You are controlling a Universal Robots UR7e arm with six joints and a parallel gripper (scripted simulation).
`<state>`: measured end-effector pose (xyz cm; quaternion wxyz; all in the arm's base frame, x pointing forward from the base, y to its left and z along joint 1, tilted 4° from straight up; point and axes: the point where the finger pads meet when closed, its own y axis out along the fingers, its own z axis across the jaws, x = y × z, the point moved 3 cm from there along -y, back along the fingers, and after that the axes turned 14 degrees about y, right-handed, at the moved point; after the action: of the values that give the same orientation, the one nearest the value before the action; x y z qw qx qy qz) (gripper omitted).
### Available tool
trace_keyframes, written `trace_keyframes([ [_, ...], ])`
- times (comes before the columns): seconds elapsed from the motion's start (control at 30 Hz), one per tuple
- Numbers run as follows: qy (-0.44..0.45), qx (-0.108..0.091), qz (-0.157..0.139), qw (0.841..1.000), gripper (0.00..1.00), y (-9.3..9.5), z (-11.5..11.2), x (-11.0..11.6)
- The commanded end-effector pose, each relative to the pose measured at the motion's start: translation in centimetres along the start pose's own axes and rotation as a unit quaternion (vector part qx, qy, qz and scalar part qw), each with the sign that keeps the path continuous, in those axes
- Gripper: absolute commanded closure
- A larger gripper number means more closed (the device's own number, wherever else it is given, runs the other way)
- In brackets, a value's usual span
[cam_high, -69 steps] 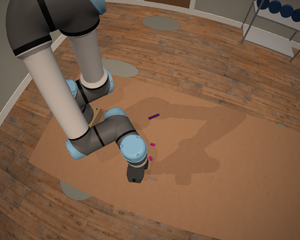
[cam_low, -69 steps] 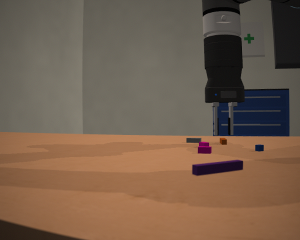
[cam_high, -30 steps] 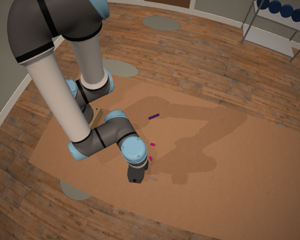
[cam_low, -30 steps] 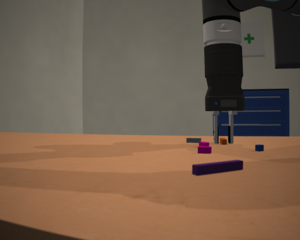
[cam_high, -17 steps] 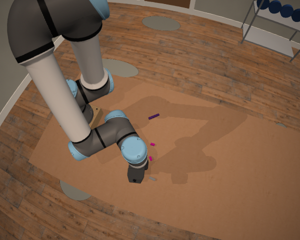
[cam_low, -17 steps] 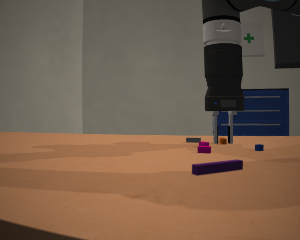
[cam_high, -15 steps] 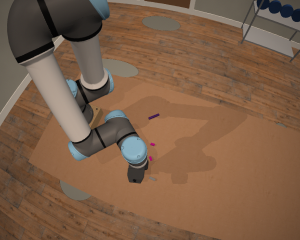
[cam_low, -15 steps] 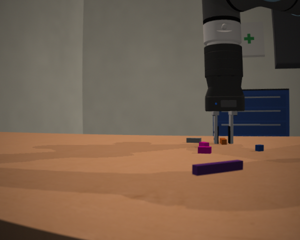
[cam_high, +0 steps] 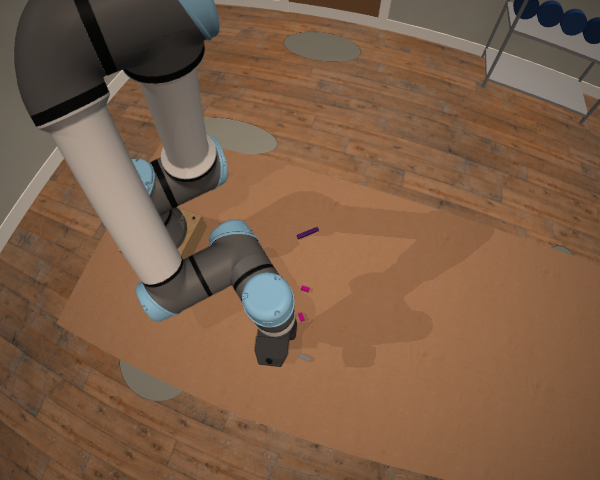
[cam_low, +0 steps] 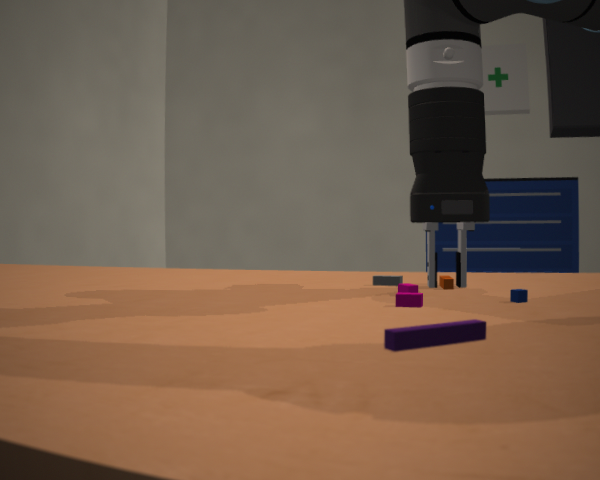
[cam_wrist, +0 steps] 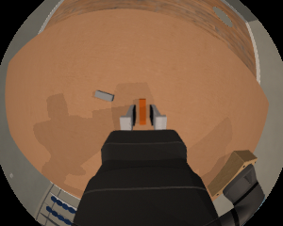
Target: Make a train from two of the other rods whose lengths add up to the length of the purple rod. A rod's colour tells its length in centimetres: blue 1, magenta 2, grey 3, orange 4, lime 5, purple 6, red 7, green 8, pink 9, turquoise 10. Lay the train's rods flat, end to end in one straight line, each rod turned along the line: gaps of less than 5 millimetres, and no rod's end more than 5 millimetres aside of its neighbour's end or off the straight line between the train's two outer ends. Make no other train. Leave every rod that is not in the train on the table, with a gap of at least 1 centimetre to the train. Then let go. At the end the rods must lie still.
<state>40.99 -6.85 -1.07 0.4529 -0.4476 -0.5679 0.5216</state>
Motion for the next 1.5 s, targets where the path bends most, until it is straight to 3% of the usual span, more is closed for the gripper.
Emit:
trace_keyframes([
  [0.0, 0.0, -0.001, 0.0, 1.0, 0.46, -0.04, -0.03, -0.02],
  [0.1, 0.0, -0.001, 0.0, 1.0, 0.46, -0.04, -0.03, -0.02],
  [0.13, 0.0, -0.001, 0.0, 1.0, 0.76, -0.04, -0.03, -0.02],
  [1.47, 0.0, -0.001, 0.0, 1.0, 0.76, -0.53, -0.03, -0.02],
])
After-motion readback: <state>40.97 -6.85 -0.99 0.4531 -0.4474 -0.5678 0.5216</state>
